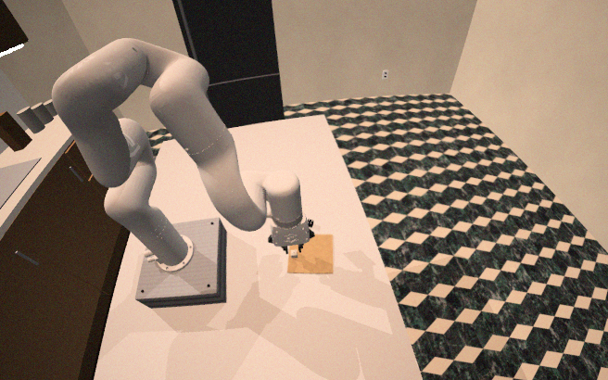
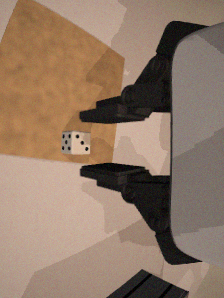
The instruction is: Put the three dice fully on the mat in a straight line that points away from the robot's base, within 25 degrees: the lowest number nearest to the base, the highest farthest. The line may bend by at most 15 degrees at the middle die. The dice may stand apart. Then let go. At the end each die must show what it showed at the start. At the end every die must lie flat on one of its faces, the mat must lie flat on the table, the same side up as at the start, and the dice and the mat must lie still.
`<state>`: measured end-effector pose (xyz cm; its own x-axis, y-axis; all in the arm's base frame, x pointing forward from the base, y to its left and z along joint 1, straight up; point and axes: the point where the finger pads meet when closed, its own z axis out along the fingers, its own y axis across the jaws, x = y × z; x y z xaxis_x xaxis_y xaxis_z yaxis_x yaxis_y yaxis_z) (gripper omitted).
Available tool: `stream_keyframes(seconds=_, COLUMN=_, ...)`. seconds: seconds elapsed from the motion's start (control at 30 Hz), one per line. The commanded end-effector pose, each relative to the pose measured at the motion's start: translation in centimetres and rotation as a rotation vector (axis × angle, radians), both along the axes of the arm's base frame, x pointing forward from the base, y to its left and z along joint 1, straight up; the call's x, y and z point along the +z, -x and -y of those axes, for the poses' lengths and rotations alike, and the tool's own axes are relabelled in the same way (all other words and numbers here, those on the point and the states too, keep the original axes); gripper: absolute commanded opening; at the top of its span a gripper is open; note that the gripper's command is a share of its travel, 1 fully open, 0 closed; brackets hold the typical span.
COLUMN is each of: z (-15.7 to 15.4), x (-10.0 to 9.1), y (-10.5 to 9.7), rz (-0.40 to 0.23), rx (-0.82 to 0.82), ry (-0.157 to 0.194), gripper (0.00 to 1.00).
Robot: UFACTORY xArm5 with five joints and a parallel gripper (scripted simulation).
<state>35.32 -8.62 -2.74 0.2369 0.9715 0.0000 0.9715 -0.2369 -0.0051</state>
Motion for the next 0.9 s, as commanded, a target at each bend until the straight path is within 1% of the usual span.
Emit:
stream_keyframes(seconds=0.0, z=0.0, x=2.4, y=-0.1, rz=0.004, rx=0.0, ry=0.001, gripper=0.36)
stream_keyframes(seconds=0.1, z=0.0, x=3.9, y=-0.2, rz=0.004, rx=0.0, ry=0.001, gripper=0.36)
stream_keyframes(seconds=0.2, z=0.0, x=4.9, y=-0.2, rz=0.004, rx=0.0, ry=0.001, gripper=0.36)
stream_keyframes(seconds=0.3, z=0.0, x=5.3, y=-0.2, rz=0.004, rx=0.0, ry=0.001, gripper=0.36)
stream_keyframes(seconds=0.47, z=0.0, x=5.4, y=-0.2, rz=0.004, rx=0.0, ry=0.001, gripper=0.36)
stream_keyframes(seconds=0.5, z=0.0, x=5.4, y=-0.2, rz=0.004, rx=0.0, ry=0.001, gripper=1.0)
stream_keyframes(seconds=0.87, z=0.0, x=5.4, y=-0.2, rz=0.004, rx=0.0, ry=0.001, gripper=1.0)
